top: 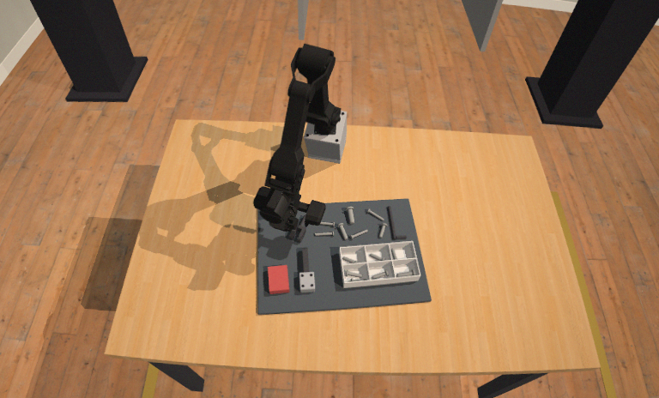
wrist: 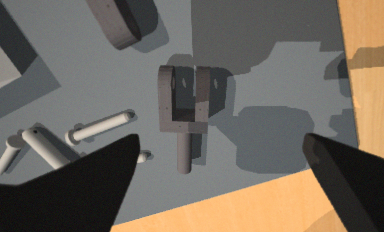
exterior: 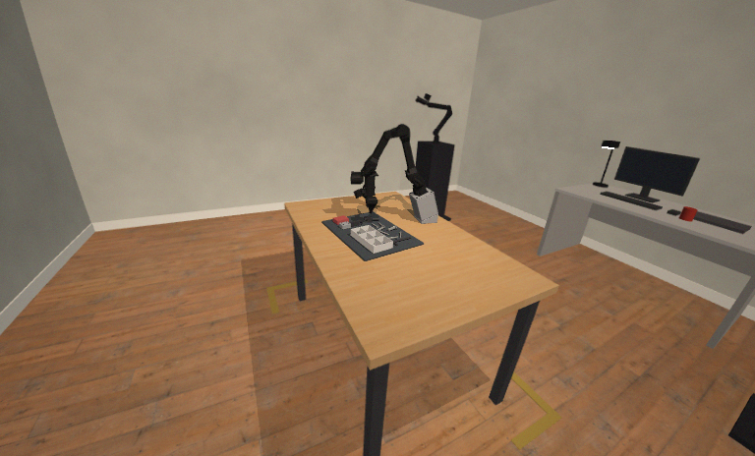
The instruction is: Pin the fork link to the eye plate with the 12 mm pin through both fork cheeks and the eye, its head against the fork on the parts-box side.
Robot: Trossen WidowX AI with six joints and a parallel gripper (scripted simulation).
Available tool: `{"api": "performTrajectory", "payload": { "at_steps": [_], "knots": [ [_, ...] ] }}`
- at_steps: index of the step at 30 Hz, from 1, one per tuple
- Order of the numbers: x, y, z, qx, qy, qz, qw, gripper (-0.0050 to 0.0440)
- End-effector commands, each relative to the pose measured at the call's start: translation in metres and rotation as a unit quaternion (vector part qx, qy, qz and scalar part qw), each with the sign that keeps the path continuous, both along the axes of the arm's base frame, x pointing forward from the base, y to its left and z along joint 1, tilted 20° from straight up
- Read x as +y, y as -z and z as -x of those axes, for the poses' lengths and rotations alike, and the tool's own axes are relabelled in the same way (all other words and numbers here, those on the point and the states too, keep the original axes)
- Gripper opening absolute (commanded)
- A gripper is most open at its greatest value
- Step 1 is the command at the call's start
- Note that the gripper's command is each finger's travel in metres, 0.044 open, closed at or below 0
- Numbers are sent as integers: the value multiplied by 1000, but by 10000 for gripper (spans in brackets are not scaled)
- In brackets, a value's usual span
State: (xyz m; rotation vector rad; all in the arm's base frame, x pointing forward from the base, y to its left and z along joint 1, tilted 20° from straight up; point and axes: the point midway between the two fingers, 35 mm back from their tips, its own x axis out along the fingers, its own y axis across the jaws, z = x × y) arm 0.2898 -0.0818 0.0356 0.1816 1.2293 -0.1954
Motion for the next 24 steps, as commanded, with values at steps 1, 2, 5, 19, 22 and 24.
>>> {"api": "performTrajectory", "payload": {
  "at_steps": [1, 2, 5, 19, 22, 24],
  "knots": [
    [18, 9, -6, -12, 21, -1, 1000, 440],
    [20, 10, -6, -12, 22, -2, 1000, 440],
    [23, 11, -6, -13, 23, -3, 1000, 440],
    [22, 9, -7, -16, 24, -3, 1000, 440],
    [22, 9, -7, -16, 24, -3, 1000, 440],
    [22, 9, -7, -16, 24, -3, 1000, 440]
  ]
}}
